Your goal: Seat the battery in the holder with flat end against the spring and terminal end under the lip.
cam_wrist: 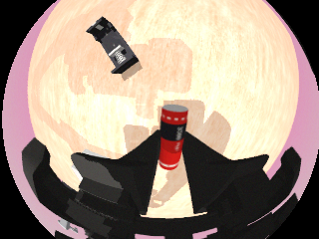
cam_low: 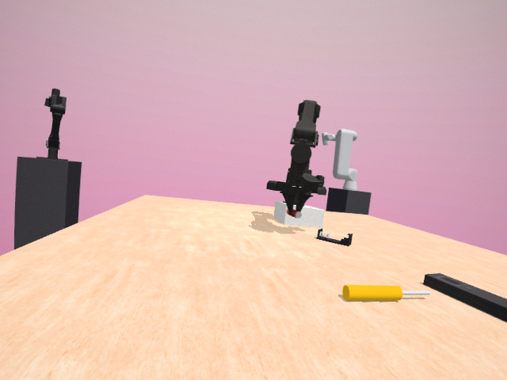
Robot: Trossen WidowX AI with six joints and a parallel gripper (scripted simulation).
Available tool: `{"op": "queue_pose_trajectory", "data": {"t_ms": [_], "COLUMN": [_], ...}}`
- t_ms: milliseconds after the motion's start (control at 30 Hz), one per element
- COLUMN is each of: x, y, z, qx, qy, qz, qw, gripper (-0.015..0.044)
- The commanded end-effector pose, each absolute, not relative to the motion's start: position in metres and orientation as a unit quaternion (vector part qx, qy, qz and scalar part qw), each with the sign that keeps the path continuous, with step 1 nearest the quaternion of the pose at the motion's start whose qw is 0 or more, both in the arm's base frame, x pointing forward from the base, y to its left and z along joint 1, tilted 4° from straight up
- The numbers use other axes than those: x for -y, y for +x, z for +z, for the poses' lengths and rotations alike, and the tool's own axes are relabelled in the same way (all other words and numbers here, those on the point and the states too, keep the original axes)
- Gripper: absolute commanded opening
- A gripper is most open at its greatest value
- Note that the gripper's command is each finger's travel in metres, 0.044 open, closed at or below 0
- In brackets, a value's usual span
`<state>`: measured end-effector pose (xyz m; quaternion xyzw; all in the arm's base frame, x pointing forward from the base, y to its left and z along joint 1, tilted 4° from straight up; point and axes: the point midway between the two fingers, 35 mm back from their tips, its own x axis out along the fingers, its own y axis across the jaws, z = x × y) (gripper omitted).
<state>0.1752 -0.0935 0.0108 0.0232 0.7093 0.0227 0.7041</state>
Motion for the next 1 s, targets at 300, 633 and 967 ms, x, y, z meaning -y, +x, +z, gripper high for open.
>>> {"op": "queue_pose_trajectory", "data": {"t_ms": [300, 633, 967], "x": [0.084, 0.072, 0.058], "y": [0.2, 0.219, 0.238], "z": [0.017, 0.023, 0.028], "qx": [-0.694, -0.647, -0.572], "qy": [0.195, 0.331, 0.453], "qz": [-0.156, -0.295, -0.422], "qw": [0.676, 0.62, 0.537], "gripper": [0.007, 0.007, 0.007]}}
